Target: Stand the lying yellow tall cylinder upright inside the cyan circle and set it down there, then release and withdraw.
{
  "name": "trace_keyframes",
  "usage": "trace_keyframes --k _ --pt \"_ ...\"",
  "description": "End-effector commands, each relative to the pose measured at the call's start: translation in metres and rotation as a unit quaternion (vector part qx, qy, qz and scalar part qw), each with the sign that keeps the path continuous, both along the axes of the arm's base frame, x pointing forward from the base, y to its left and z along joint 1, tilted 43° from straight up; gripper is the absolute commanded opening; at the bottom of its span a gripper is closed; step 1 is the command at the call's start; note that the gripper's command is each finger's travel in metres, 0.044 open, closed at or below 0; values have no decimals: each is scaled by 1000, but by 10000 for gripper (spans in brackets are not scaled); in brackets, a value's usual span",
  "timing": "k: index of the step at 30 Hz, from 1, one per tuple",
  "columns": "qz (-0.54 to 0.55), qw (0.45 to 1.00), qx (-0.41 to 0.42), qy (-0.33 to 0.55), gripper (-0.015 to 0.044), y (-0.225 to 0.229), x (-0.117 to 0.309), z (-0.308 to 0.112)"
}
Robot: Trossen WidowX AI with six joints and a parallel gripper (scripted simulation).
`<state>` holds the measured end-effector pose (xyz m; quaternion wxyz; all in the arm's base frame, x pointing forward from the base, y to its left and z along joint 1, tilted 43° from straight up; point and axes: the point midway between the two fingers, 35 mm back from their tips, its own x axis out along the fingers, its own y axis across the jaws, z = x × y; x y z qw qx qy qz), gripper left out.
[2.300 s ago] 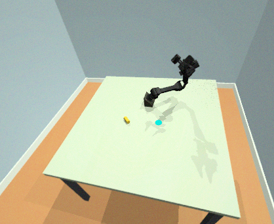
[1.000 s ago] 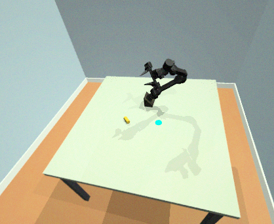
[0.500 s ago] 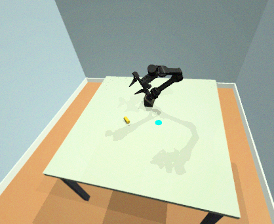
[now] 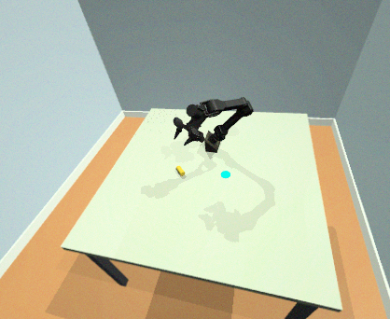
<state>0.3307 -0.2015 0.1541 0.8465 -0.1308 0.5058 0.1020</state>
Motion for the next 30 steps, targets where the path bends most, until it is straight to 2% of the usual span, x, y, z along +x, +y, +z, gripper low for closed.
trace_keyframes --k 1,15,30 --pt "50 998 23 30 309 6 2 -23" --pt "193 969 116 104 309 29 -4 -96" --pt "322 906 239 134 309 61 -21 -160"
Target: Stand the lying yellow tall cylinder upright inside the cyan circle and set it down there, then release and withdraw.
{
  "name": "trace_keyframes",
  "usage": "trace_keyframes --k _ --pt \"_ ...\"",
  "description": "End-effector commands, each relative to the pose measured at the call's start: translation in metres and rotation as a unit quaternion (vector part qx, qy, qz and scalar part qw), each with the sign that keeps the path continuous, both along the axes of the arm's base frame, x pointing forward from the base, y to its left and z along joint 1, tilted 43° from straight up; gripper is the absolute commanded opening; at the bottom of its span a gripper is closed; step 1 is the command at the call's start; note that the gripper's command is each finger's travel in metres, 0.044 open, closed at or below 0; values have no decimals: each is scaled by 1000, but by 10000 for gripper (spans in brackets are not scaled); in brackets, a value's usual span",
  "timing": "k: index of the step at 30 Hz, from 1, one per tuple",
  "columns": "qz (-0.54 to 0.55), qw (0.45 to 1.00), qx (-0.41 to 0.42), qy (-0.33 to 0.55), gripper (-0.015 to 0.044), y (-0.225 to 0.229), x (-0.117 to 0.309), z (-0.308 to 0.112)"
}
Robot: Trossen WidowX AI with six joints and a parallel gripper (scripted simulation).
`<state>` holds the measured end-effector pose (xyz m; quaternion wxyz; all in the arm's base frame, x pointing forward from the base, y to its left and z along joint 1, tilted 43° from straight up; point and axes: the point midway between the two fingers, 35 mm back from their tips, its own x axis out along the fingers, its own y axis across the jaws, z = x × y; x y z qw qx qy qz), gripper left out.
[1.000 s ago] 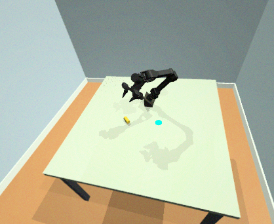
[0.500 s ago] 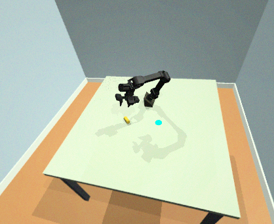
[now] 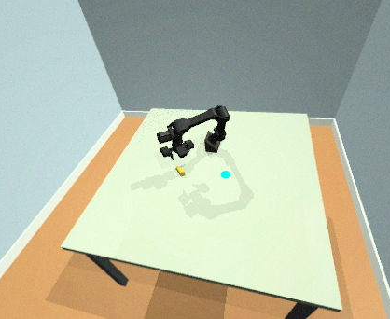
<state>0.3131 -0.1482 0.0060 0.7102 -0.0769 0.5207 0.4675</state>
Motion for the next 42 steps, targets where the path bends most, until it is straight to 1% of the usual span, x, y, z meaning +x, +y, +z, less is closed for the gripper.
trace_keyframes --k 1,3,9,11,18,24,32,37,42 --pt "34 998 43 5 309 10 -5 -15" --pt "43 997 56 7 309 13 -7 -20" --pt "44 997 58 8 309 14 -7 -23" --pt "44 997 57 7 309 24 -5 -35" --pt "44 997 60 7 309 83 -10 -97" --pt "44 997 60 7 309 88 -12 -102" --pt "44 997 60 7 105 88 -12 -102" --pt "44 997 60 7 105 88 -12 -101" --pt "44 997 59 7 105 78 -9 -93"
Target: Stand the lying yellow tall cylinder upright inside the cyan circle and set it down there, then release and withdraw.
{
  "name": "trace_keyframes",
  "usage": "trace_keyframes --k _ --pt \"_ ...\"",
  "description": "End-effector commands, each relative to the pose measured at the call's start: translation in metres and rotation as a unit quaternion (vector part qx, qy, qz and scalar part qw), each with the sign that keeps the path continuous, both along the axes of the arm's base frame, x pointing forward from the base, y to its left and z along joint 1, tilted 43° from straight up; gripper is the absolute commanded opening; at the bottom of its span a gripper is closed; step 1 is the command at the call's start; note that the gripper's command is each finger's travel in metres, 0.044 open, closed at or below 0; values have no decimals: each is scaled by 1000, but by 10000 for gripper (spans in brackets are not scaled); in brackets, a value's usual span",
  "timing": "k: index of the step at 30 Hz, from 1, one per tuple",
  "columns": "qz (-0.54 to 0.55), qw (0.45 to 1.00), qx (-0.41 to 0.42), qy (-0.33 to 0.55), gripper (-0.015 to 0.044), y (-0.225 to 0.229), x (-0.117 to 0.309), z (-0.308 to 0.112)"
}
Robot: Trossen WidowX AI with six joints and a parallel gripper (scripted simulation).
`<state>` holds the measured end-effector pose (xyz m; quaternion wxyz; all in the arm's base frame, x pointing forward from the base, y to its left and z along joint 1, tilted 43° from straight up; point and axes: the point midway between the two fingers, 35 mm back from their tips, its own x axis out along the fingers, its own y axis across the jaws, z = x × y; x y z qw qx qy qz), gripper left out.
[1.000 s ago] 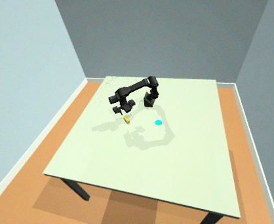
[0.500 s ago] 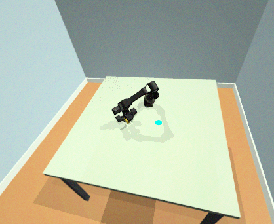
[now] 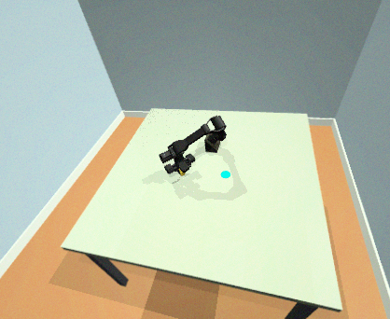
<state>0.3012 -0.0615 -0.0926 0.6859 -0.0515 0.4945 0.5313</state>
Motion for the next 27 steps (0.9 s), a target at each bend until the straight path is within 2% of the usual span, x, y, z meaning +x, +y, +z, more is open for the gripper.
trace_keyframes --k 1,27 --pt "-2 1000 -3 -4 105 -11 4 8" --pt "-2 1000 -4 -3 105 -67 6 69"
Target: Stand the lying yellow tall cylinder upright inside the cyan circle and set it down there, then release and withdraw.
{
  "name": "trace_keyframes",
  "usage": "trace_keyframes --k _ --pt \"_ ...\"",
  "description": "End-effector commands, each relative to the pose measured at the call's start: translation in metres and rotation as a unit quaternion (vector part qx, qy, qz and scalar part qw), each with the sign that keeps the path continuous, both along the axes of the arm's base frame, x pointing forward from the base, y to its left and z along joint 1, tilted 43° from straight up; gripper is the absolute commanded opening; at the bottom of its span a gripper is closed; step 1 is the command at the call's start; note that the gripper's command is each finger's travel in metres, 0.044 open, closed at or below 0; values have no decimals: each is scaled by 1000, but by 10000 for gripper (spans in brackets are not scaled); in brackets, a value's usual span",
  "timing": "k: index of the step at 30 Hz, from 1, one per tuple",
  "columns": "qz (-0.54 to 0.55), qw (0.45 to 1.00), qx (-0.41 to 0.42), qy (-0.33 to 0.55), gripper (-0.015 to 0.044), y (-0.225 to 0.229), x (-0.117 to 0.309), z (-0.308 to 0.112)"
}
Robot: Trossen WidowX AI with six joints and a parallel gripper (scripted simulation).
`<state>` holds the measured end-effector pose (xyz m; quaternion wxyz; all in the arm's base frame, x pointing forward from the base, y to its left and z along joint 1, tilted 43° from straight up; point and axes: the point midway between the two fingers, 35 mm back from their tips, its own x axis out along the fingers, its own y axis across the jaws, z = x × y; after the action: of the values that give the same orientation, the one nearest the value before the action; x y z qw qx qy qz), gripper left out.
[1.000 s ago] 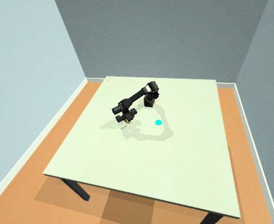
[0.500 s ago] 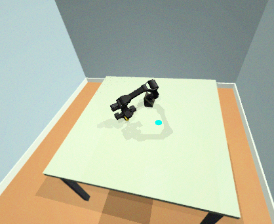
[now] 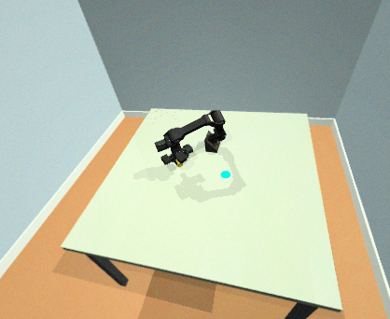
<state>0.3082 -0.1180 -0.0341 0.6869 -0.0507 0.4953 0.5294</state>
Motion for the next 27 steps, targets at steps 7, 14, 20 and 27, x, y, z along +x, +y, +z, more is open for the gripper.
trace_keyframes --k 7,14,20,27 --pt "0 1000 -3 -3 105 -17 -2 20" --pt "-31 999 -7 25 105 -5 1 37" --pt "-60 997 -10 51 105 7 2 53" --pt "-93 992 -13 81 105 21 2 71"
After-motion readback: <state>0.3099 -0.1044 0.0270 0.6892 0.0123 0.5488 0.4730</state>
